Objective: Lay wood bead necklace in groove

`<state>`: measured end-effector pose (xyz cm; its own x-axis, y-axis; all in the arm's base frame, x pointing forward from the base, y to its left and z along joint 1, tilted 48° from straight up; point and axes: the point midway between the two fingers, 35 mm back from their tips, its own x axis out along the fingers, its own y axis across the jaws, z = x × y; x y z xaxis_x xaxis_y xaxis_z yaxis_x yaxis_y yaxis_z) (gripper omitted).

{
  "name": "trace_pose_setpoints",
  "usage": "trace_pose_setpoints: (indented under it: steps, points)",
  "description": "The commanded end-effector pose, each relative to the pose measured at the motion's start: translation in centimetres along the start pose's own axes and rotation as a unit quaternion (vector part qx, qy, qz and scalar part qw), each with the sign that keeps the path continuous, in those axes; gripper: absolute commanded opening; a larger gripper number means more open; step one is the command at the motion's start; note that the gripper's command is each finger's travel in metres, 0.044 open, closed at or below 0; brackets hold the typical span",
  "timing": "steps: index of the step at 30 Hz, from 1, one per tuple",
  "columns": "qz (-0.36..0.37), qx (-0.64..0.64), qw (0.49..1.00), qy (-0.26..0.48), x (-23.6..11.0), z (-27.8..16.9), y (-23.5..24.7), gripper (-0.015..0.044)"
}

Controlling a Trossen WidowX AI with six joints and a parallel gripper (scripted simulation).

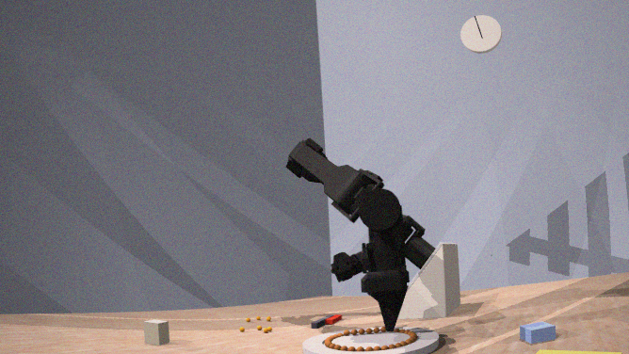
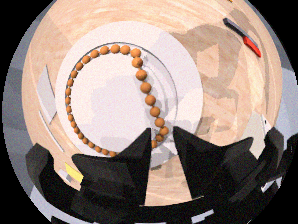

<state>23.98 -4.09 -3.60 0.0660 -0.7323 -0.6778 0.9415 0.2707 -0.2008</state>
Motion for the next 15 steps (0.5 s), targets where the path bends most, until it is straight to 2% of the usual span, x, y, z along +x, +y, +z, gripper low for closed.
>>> trace_pose_setpoints:
  steps: [1, 2, 15]
  points:
    - [0.0, 0.0, 1.0, 0.0, -0.03, 0.01, 0.02, 0.0015]
    - [0.0, 0.0, 1.0, 0.0, -0.03, 0.01, 0.02, 0.0]
    - [0.0, 0.0, 1.0, 0.0, -0.03, 0.01, 0.02, 0.0]
